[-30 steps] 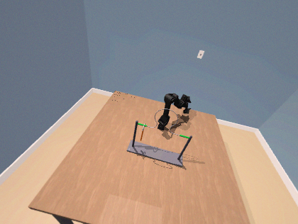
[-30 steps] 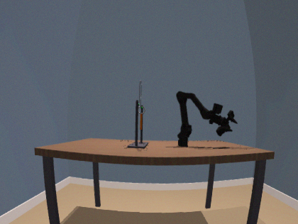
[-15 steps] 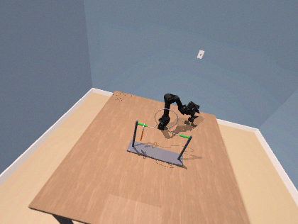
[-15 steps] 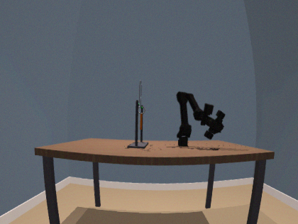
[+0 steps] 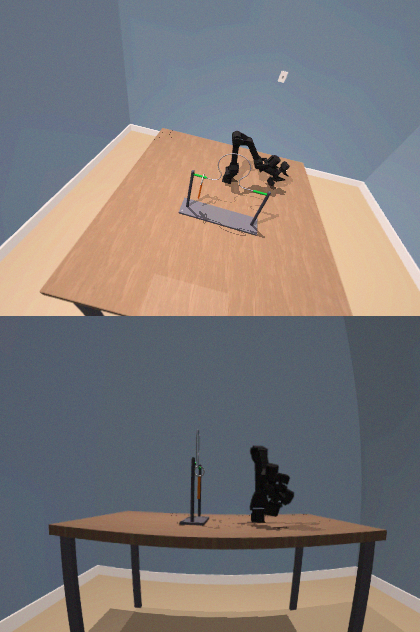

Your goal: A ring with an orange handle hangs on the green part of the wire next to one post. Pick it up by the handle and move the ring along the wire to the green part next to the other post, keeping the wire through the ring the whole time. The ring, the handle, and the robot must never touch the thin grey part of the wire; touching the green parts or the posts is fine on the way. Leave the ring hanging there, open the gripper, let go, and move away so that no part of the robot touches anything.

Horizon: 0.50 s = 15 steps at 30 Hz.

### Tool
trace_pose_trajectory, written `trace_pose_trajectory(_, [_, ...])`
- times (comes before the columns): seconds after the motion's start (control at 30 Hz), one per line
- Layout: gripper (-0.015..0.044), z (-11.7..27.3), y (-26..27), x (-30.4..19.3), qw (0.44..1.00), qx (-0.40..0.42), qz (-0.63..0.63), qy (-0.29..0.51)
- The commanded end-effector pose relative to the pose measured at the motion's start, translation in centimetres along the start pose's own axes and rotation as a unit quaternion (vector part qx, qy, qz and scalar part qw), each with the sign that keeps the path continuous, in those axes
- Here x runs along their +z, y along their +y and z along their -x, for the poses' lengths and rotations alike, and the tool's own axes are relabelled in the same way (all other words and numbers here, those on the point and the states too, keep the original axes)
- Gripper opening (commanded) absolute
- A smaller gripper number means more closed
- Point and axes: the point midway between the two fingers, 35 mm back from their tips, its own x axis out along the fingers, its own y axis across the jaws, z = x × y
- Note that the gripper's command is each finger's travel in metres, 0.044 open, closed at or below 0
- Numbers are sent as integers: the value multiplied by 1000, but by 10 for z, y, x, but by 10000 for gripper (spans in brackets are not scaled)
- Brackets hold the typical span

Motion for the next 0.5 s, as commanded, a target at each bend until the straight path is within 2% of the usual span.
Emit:
trace_pose_trajectory(0.0, [160, 6, 13, -32, 999, 7, -44, 28])
trace_pose_trajectory(0.47, [160, 50, 61, -141, 969, 10, -200, 145])
